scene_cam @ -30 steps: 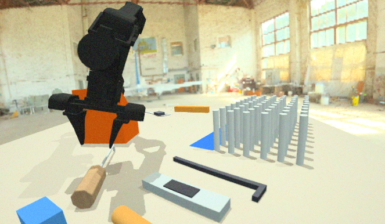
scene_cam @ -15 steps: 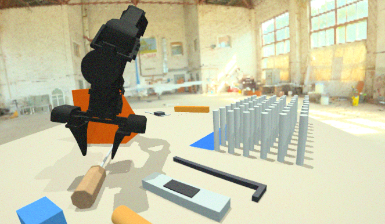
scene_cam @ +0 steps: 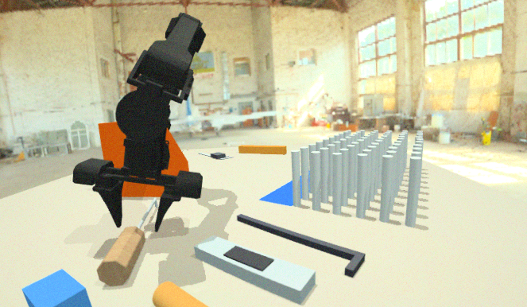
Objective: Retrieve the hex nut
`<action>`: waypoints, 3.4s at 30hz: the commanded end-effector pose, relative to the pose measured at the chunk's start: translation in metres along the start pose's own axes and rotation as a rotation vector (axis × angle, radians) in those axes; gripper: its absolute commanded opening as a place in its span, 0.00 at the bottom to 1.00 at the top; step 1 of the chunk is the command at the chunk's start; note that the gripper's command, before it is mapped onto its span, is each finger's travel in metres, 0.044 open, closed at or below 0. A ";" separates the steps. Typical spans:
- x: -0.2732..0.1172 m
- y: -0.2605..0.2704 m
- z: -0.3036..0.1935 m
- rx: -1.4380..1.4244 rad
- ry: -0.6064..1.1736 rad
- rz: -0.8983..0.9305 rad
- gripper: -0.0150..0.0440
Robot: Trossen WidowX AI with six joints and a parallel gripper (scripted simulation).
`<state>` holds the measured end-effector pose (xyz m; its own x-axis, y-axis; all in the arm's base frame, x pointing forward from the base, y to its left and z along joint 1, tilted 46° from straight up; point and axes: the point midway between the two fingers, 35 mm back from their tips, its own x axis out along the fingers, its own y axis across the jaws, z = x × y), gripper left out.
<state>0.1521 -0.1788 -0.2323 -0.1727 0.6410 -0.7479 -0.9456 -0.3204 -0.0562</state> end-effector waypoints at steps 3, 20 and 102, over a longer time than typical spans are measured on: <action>0.008 0.000 0.003 0.009 -0.012 -0.002 0.64; 0.001 0.002 0.003 0.009 -0.011 -0.002 0.25; -0.041 0.052 -0.029 2.168 -0.061 -0.171 0.25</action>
<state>0.1196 -0.2391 -0.2217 -0.0537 0.6060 -0.7936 0.1785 0.7878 0.5895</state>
